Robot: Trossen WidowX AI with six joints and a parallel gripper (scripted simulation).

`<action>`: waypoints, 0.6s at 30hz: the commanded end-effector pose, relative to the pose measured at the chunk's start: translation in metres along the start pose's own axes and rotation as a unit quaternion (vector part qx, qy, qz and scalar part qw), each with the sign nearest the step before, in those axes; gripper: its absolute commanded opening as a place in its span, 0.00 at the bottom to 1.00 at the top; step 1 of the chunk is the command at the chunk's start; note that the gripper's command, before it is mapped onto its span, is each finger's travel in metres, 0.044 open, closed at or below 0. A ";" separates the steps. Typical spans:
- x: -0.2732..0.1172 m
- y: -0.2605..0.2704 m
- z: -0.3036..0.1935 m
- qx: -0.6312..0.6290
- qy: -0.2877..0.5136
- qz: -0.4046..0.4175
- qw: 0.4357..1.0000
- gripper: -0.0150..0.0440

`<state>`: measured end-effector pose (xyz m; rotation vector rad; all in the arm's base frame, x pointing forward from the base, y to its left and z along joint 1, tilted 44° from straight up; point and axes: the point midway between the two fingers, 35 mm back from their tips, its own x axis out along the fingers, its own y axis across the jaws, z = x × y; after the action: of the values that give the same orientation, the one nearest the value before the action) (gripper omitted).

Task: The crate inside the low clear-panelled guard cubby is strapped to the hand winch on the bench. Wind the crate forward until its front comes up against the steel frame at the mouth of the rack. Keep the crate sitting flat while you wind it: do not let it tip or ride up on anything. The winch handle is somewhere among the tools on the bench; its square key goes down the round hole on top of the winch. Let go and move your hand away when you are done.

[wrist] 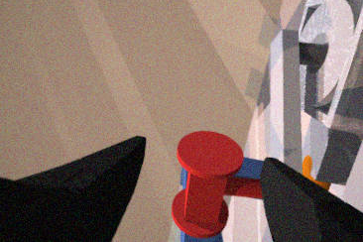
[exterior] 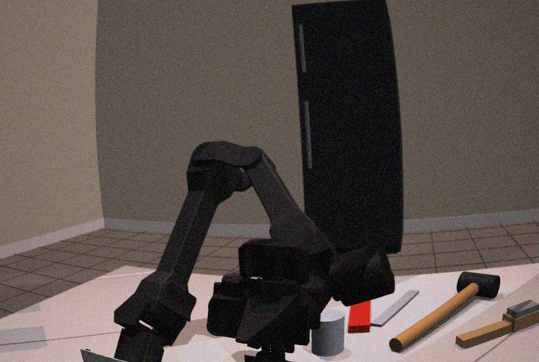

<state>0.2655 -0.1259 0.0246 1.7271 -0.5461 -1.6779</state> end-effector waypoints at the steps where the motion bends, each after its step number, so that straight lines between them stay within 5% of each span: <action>1: -0.003 0.053 0.002 0.007 0.005 0.005 1.000 0.66; 18: -0.002 0.058 0.005 0.006 0.002 0.006 1.000 0.66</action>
<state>0.2691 -0.1659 0.0677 1.7322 -0.5643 -1.6644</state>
